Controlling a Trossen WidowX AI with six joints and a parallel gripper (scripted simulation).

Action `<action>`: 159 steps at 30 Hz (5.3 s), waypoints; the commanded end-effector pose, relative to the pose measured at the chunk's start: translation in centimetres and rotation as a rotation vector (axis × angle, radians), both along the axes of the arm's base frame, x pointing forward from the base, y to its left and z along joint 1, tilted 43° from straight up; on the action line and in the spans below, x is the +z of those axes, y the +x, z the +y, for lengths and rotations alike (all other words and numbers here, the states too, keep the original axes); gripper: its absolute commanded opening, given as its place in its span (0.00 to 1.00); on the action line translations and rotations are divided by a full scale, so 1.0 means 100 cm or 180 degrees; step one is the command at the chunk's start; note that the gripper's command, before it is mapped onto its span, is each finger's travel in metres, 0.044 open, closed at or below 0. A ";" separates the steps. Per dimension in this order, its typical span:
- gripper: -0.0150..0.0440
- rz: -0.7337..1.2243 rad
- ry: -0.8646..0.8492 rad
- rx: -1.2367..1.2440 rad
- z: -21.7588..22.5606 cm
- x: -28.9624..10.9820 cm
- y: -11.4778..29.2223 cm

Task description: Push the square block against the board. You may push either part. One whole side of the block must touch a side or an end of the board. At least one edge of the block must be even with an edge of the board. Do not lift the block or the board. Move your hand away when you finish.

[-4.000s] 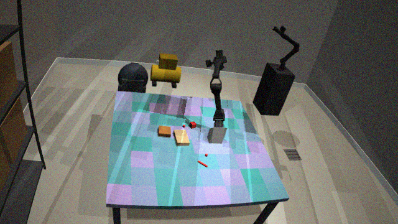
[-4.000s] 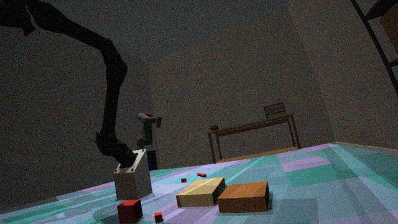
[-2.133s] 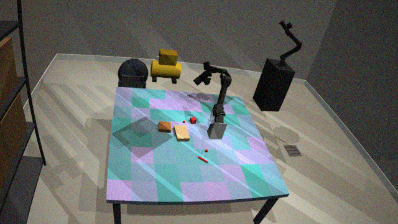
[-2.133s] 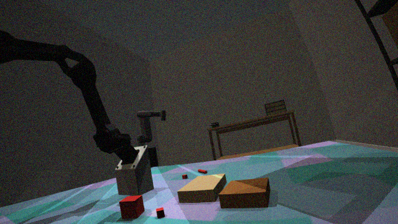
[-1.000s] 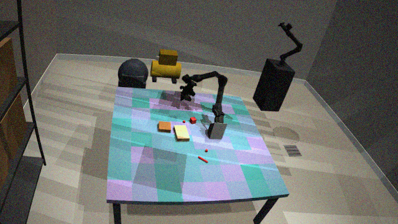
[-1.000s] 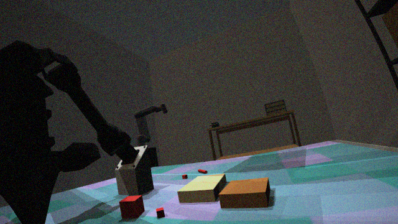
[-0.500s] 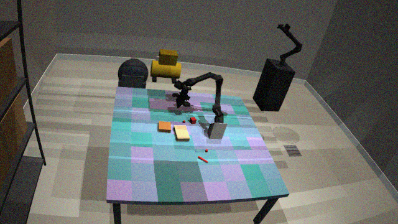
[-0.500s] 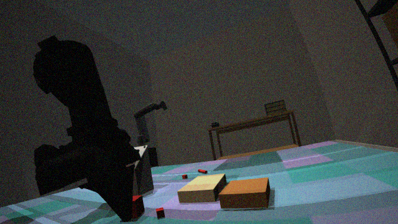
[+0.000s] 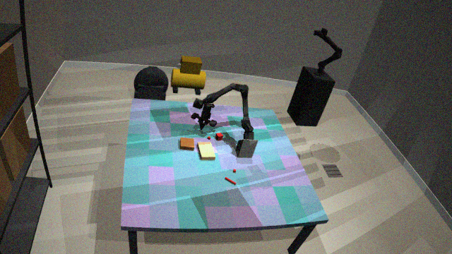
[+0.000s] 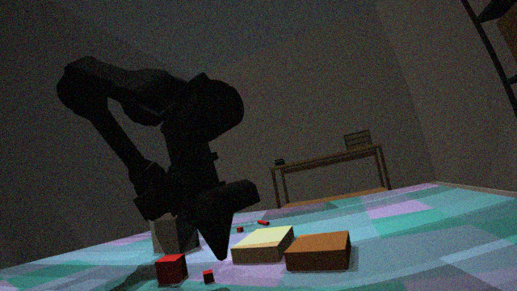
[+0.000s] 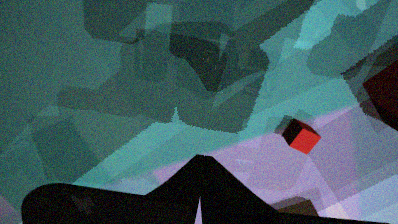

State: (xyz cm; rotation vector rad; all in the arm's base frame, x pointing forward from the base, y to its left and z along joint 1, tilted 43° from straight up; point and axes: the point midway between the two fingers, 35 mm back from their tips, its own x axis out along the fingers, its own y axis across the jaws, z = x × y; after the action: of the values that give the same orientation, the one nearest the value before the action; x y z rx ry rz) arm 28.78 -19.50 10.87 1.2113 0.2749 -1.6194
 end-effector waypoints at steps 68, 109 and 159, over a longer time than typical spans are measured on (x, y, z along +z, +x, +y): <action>0.25 0.1456 -0.0388 0.1290 0.071 -0.133 -0.003; 0.25 0.1457 -0.0390 0.1290 0.077 -0.139 -0.003; 0.25 0.1457 -0.0396 0.1289 0.043 -0.106 -0.001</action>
State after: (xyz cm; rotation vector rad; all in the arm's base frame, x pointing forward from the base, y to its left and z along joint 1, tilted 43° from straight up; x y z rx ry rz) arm 28.53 -14.81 -0.48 0.6210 0.6594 -1.5146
